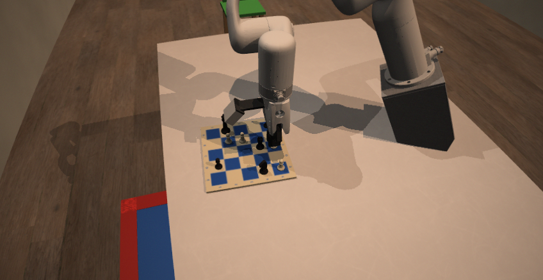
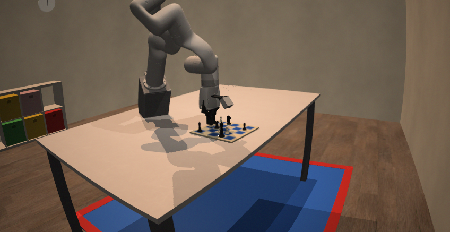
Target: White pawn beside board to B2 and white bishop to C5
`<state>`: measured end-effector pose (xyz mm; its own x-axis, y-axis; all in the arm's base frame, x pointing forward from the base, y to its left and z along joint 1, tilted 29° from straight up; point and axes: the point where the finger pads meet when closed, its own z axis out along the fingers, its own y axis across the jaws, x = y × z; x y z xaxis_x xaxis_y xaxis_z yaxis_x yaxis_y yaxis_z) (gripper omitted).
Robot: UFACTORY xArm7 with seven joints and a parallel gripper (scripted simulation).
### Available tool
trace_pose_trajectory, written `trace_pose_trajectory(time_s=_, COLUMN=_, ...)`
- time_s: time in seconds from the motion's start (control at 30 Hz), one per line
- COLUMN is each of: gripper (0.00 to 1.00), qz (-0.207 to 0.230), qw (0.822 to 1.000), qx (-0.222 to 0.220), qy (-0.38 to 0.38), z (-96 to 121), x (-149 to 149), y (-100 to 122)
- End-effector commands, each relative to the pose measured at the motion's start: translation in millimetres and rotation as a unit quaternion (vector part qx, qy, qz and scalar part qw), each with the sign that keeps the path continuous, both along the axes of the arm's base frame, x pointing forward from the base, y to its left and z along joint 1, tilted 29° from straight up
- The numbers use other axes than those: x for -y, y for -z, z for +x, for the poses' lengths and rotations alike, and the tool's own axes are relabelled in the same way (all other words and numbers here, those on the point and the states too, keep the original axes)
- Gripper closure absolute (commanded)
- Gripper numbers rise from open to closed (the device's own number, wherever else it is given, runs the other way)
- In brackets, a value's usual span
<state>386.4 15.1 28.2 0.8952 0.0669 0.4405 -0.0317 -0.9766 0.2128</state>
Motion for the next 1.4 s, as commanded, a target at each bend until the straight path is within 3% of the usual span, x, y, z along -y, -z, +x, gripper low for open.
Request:
trace_pose_trajectory(time_s=0.0, gripper=1.0, qz=0.0, qw=1.0, qx=0.0, qy=-0.001, z=0, x=-1, y=0)
trace_pose_trajectory(time_s=0.2, gripper=1.0, qz=0.0, qw=1.0, qx=0.0, qy=-0.001, z=0, x=-1, y=0)
trace_pose_trajectory(time_s=0.23, gripper=0.93, qz=0.0, qw=1.0, qx=0.0, qy=-0.001, z=0, x=-1, y=0)
trace_pose_trajectory(time_s=0.3, gripper=0.93, qz=0.0, qw=1.0, qx=0.0, qy=-0.001, z=0, x=-1, y=0)
trace_pose_trajectory(time_s=0.33, gripper=0.85, qz=0.0, qw=1.0, qx=0.0, qy=-0.001, z=0, x=-1, y=0)
trace_pose_trajectory(time_s=0.4, gripper=0.85, qz=0.0, qw=1.0, qx=0.0, qy=-0.001, z=0, x=-1, y=0)
trace_pose_trajectory(time_s=0.43, gripper=0.78, qz=0.0, qw=1.0, qx=0.0, qy=-0.001, z=0, x=-1, y=0)
trace_pose_trajectory(time_s=0.5, gripper=0.78, qz=0.0, qw=1.0, qx=0.0, qy=-0.001, z=0, x=-1, y=0)
trace_pose_trajectory(time_s=0.53, gripper=0.7, qz=0.0, qw=1.0, qx=0.0, qy=-0.001, z=0, x=-1, y=0)
trace_pose_trajectory(time_s=0.67, gripper=0.7, qz=0.0, qw=1.0, qx=0.0, qy=-0.001, z=0, x=-1, y=0)
trace_pose_trajectory(time_s=0.7, gripper=0.63, qz=0.0, qw=1.0, qx=0.0, qy=-0.001, z=0, x=-1, y=0)
trace_pose_trajectory(time_s=1.37, gripper=0.63, qz=0.0, qw=1.0, qx=0.001, qy=-0.001, z=-5, x=-3, y=-11)
